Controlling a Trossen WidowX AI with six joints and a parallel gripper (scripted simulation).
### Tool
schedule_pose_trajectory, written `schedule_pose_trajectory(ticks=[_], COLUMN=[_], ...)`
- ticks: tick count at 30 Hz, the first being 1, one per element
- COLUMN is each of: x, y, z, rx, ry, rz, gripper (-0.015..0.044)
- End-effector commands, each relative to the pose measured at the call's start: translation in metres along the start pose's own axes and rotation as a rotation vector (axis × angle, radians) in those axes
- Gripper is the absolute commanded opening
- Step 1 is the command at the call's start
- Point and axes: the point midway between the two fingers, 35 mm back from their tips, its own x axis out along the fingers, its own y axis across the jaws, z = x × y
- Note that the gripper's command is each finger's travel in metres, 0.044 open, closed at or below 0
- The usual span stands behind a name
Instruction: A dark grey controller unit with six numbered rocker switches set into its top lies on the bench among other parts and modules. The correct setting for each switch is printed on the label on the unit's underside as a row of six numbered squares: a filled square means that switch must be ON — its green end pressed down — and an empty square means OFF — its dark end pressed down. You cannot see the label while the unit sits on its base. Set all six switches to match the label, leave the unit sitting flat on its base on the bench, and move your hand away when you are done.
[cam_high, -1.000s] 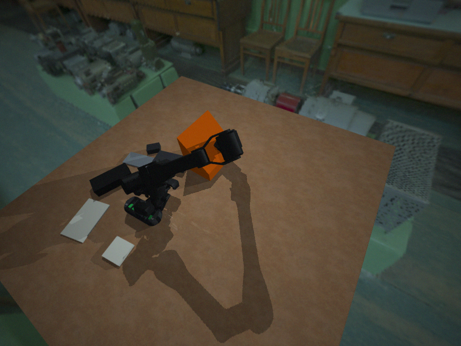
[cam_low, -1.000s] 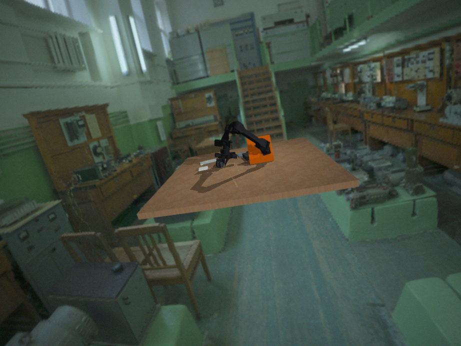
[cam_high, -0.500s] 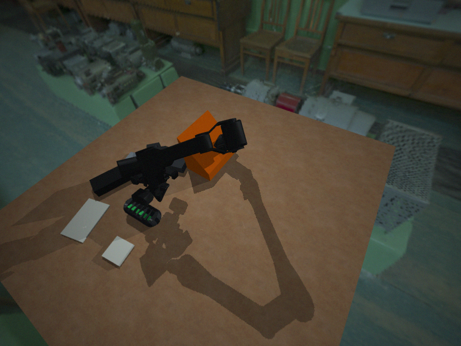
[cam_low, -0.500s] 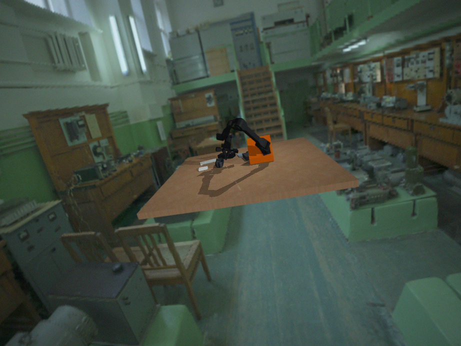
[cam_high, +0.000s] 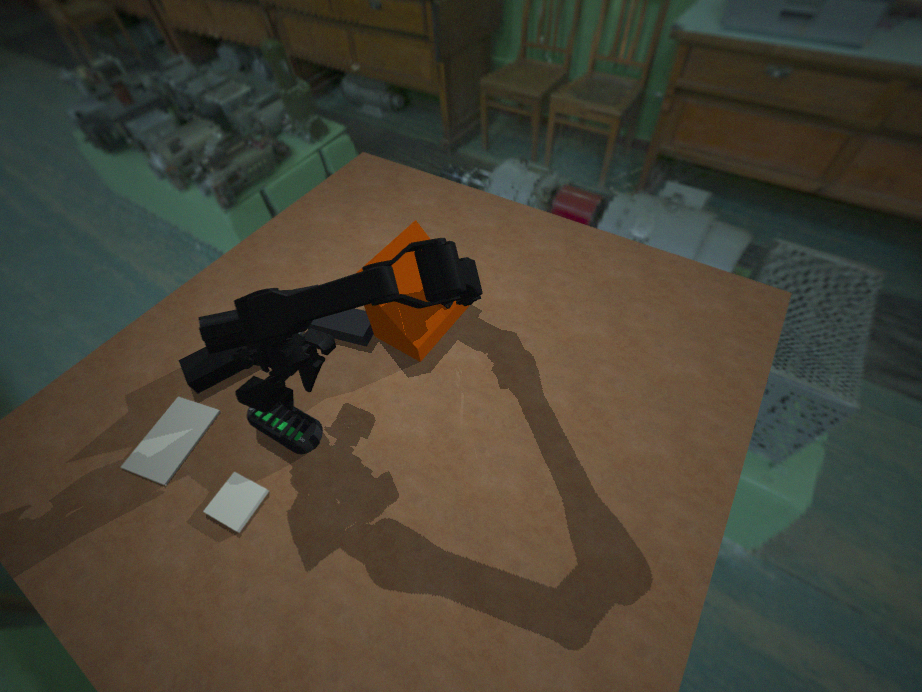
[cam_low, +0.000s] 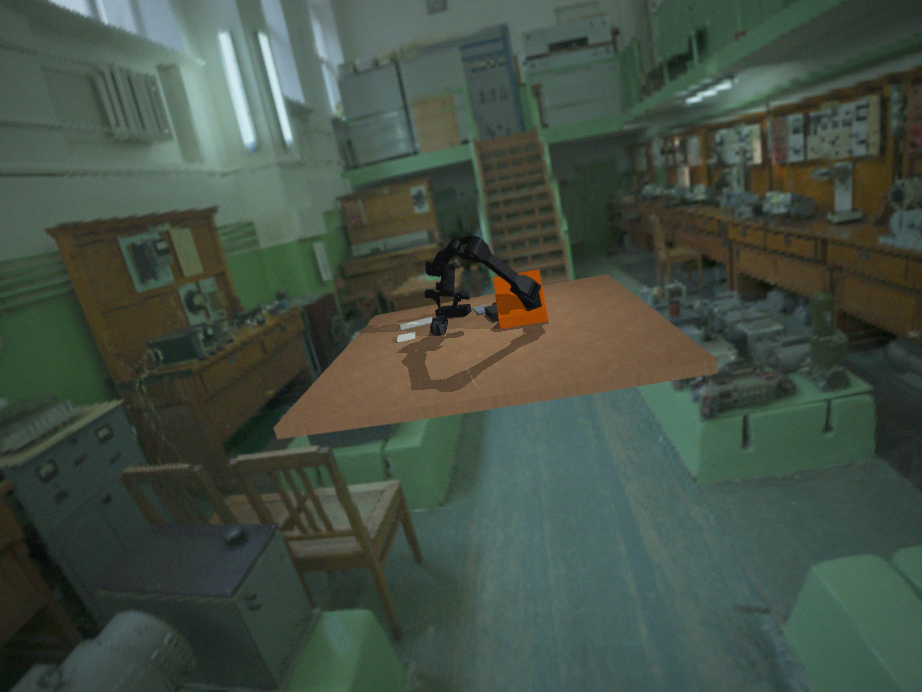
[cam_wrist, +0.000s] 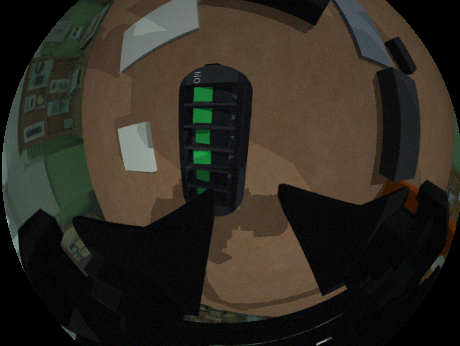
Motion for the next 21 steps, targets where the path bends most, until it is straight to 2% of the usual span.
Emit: schedule_pose_trajectory(ticks=[1, 5, 21], x=[-0.002, -0.005, -0.013], y=[0.013, 0.024, 0.043], z=[0.018, 0.032, 0.078], rx=[0.007, 0.014, 0.040], ry=[0.010, 0.021, 0.083], rz=[-0.034, -0.061, -0.165], gripper=[0.0341, 0.0440, 0.0440])
